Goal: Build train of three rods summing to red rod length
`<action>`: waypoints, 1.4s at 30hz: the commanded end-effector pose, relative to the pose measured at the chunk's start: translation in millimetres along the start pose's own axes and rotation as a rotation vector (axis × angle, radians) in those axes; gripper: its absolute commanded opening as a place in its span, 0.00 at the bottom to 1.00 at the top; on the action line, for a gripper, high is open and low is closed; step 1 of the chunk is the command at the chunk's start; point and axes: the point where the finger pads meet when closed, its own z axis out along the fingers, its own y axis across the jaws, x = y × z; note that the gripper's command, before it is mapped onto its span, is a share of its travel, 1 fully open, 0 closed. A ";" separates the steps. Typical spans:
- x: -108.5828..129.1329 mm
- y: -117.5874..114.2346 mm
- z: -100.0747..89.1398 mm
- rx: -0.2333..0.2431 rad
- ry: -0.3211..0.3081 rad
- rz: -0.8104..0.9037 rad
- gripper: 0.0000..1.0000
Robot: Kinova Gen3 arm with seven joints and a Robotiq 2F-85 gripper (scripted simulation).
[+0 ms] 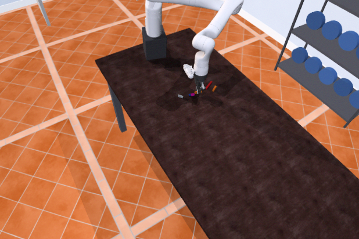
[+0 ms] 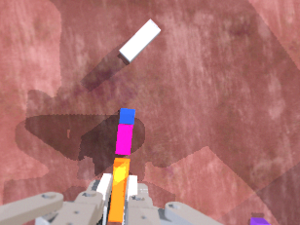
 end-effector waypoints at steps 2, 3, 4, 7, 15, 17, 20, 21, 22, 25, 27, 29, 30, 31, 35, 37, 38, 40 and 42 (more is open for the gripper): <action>1.5 -2.7 -0.1 0.006 0.003 -0.007 0.05; 1.5 -2.7 -0.1 0.006 0.003 -0.007 0.05; 1.5 -2.7 -0.1 0.006 0.003 -0.007 0.05; 1.5 -2.7 -0.1 0.006 0.003 -0.007 0.05; 1.3 -2.8 0.6 0.006 0.003 -0.008 0.05; 1.1 -2.9 1.7 0.006 0.002 -0.009 0.05; 0.8 -3.1 3.8 0.005 0.002 -0.010 0.05; 0.8 -3.1 4.6 0.005 0.002 -0.010 0.05; 0.8 -3.1 4.6 0.005 0.002 -0.010 0.05; 0.8 -3.1 6.3 0.005 0.002 -0.010 0.05; 0.8 -3.1 7.9 0.005 0.002 -0.010 0.05; 0.8 -3.1 9.3 0.005 0.002 -0.010 0.05; 0.8 -3.1 9.8 0.005 0.002 -0.010 0.05; 0.8 -3.1 10.2 0.005 0.002 -0.010 0.05; 1.1 -2.9 10.8 0.006 0.002 -0.009 0.05; 1.2 -2.9 10.8 0.006 0.002 -0.009 0.05; 1.2 -2.9 10.8 0.006 0.002 -0.009 0.05; 1.2 -2.9 10.8 0.006 0.002 -0.009 0.05; 1.2 -2.9 10.8 0.006 0.002 -0.009 0.05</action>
